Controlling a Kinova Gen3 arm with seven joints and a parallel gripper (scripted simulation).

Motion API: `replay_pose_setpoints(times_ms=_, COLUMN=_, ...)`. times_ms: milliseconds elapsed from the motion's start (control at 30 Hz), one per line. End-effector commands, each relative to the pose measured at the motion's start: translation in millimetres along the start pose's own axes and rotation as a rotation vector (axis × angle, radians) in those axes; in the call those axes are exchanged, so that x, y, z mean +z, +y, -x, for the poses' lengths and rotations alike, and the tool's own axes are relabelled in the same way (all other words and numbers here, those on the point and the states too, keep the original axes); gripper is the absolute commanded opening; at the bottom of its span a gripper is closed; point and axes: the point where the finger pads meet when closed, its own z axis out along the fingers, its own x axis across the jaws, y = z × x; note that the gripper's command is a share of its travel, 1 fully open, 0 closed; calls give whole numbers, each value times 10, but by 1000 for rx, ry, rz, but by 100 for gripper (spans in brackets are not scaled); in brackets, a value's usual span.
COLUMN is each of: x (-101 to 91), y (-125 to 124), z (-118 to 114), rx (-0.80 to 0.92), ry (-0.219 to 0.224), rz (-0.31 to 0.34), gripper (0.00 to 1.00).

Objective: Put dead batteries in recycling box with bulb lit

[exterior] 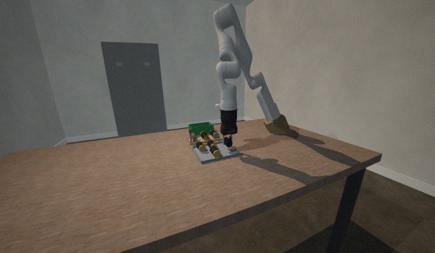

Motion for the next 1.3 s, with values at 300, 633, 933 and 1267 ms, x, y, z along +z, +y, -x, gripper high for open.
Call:
replay_pose_setpoints(times_ms=300, x=-166, y=49, z=37, rx=2, ry=-10, rz=19, gripper=57)
replay_pose_setpoints(times_ms=633, x=-450, y=44, z=34, rx=2, ry=-10, rz=19, gripper=57)
replay_pose_setpoints(times_ms=933, x=-844, y=37, z=30, rx=2, ry=-10, rz=19, gripper=57)
replay_pose_setpoints(times_ms=1267, x=-1020, y=33, z=28, rx=2, ry=-10, rz=19, gripper=57)
